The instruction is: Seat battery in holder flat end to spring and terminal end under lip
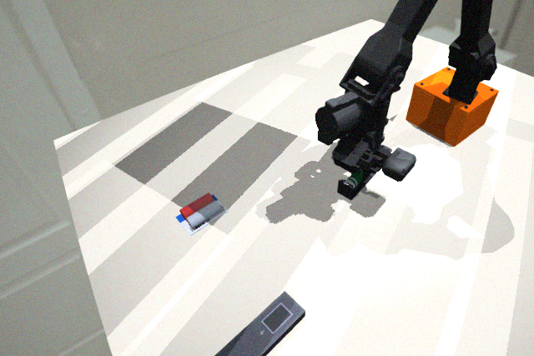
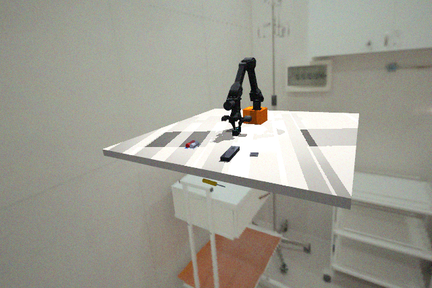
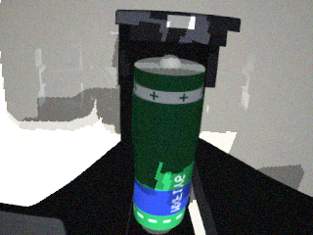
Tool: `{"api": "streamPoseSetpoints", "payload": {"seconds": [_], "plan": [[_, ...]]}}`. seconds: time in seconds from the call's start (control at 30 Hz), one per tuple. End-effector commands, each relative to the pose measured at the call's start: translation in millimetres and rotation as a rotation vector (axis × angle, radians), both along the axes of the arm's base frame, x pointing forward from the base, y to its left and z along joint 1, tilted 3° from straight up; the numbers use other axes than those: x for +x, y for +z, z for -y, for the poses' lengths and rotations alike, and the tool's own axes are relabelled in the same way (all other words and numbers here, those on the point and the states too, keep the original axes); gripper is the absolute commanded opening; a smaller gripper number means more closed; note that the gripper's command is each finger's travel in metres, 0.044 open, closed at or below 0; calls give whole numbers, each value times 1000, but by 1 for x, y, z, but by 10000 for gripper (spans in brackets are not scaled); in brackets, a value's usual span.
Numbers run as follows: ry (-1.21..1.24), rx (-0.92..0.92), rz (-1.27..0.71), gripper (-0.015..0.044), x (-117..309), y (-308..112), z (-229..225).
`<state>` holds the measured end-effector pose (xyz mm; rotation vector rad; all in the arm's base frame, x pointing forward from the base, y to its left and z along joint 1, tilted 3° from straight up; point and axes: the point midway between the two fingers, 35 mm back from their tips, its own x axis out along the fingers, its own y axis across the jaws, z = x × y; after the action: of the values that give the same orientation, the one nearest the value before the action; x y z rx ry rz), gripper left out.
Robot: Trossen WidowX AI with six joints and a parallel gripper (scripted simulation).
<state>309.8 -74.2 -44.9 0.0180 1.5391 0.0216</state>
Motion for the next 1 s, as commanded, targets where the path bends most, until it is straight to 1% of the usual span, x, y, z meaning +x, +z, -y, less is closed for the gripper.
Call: {"api": "streamPoseSetpoints", "payload": {"seconds": [0.0, 0.97], "plan": [[-1, -1, -39, 78, -2, -3, 0], [1, 4, -65, 78, -3, -3, 0]]}}
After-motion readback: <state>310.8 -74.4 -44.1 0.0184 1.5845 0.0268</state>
